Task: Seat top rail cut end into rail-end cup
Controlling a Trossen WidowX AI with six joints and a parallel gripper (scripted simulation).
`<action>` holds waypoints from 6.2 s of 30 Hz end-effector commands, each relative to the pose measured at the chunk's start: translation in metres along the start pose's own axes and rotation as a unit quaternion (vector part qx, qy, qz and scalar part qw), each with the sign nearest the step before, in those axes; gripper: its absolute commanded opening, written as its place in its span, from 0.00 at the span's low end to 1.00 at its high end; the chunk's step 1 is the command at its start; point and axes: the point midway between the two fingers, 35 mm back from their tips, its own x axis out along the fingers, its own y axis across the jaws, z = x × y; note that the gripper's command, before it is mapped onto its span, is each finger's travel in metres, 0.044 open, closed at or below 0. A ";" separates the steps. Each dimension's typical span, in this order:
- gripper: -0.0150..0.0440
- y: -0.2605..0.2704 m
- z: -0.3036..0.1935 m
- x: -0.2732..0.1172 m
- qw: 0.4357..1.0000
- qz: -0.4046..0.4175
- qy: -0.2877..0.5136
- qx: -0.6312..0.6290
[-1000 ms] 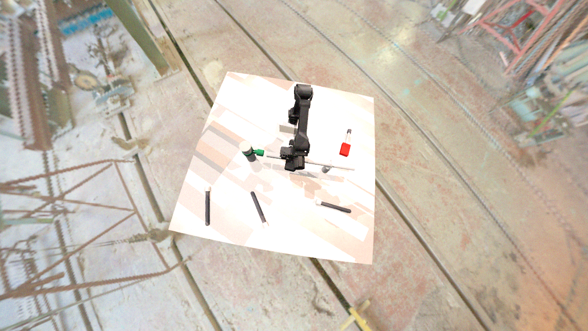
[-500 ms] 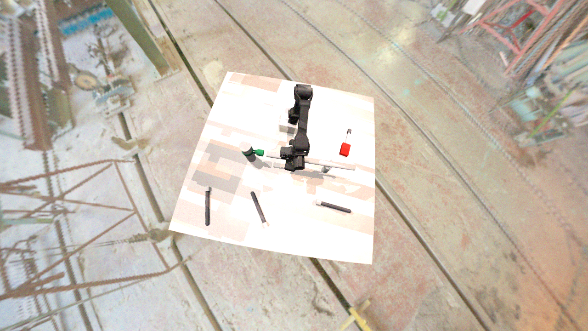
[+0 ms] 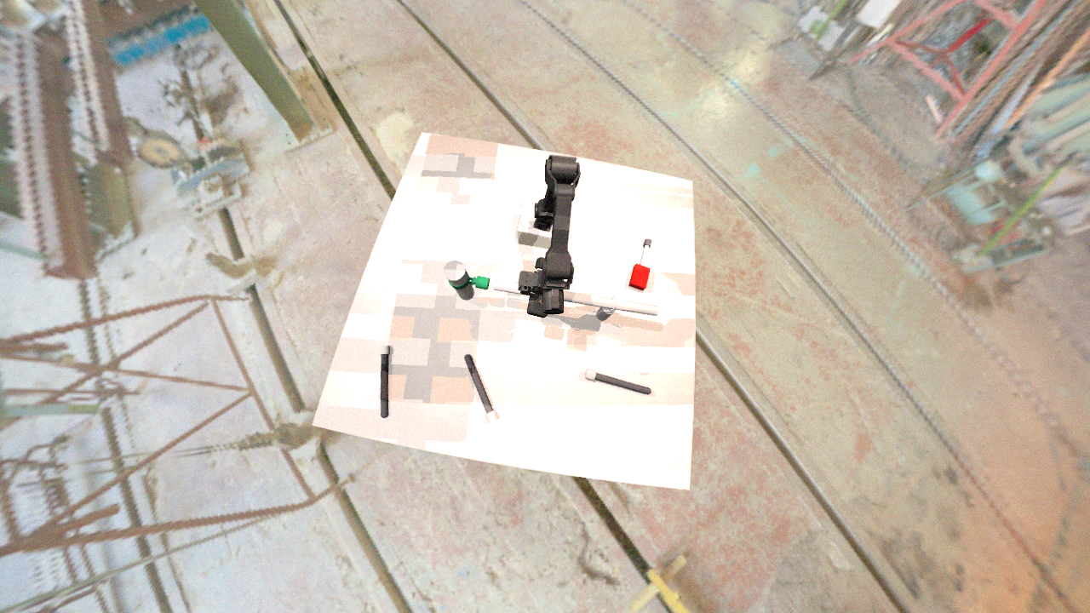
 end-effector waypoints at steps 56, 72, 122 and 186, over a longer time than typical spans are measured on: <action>0.25 0.001 0.023 0.004 1.000 0.000 -0.001 -0.001; 0.25 0.000 0.018 0.005 1.000 -0.004 0.006 -0.002; 0.25 0.002 0.026 -0.001 1.000 -0.003 -0.002 -0.003; 0.25 0.003 0.048 0.006 1.000 -0.006 0.002 -0.004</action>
